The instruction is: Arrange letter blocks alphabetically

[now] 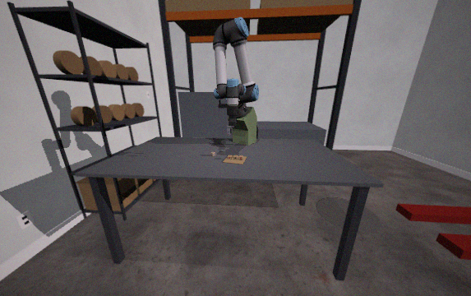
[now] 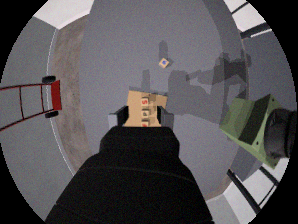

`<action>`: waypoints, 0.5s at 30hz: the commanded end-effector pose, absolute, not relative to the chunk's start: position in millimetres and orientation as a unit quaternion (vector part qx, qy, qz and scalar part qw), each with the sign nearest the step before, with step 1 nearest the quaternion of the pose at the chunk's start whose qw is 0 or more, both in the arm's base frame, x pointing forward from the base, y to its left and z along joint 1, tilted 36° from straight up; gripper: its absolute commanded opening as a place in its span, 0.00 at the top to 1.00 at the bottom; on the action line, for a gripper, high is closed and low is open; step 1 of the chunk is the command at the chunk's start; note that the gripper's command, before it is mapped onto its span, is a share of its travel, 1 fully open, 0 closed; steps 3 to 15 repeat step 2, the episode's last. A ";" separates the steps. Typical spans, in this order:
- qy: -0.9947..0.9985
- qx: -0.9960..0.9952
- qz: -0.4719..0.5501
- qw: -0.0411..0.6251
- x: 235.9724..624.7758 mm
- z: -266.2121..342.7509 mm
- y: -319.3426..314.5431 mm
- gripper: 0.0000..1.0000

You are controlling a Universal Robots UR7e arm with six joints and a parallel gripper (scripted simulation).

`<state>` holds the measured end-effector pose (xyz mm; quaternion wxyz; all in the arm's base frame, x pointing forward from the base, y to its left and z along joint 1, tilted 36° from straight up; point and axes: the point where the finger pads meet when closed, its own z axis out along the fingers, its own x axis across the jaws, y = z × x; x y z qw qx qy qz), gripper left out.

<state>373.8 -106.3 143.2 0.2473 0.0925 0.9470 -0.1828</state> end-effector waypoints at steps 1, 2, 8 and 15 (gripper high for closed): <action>0.947 0.092 -0.183 0.249 374.8 144.9 -106.1 0.00; 0.947 0.092 -0.183 0.249 374.8 144.9 -106.1 0.00; 0.947 0.092 -0.183 0.249 374.8 144.9 -106.1 0.00; 0.947 0.092 -0.183 0.249 374.8 144.9 -106.1 0.00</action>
